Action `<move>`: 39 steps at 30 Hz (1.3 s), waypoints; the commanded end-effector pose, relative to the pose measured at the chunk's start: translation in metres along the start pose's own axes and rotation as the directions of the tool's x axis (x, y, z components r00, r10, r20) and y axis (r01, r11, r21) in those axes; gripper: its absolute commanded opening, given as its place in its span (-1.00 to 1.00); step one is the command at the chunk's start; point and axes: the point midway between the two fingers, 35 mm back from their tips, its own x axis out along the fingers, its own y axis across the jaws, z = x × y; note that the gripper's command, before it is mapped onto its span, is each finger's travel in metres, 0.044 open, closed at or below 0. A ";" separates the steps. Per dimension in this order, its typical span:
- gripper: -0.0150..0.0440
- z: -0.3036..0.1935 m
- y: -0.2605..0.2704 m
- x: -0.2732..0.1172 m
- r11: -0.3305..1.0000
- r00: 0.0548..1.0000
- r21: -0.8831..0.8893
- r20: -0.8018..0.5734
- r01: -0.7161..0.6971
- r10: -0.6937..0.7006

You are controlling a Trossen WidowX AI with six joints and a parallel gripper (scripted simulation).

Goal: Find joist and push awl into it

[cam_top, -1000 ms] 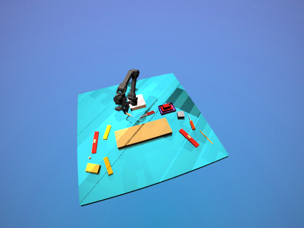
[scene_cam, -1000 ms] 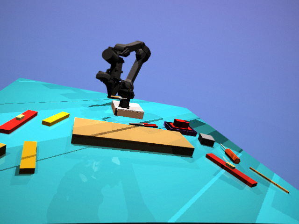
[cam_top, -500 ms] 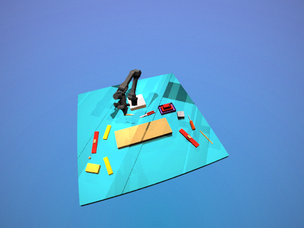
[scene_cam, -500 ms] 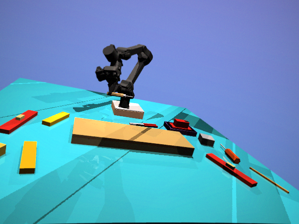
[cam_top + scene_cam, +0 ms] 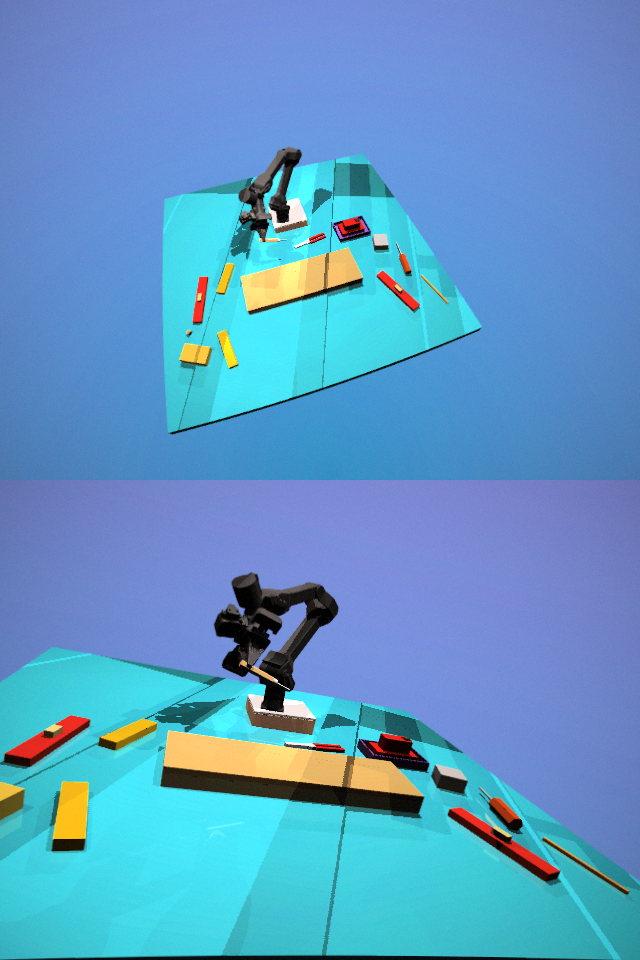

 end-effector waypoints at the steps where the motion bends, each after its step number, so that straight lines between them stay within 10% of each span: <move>1: -0.49 0.002 0.011 -0.004 0.975 0.996 -0.205 0.021 -0.086 0.092; 22: -0.49 -0.004 0.049 -0.030 0.352 0.906 -0.927 0.033 -0.131 0.422; 23: -0.49 -0.001 0.043 -0.023 0.511 0.929 -0.843 0.036 -0.169 0.367; 39: -0.49 -0.013 0.067 0.008 0.327 0.887 -0.883 -0.182 -0.337 0.424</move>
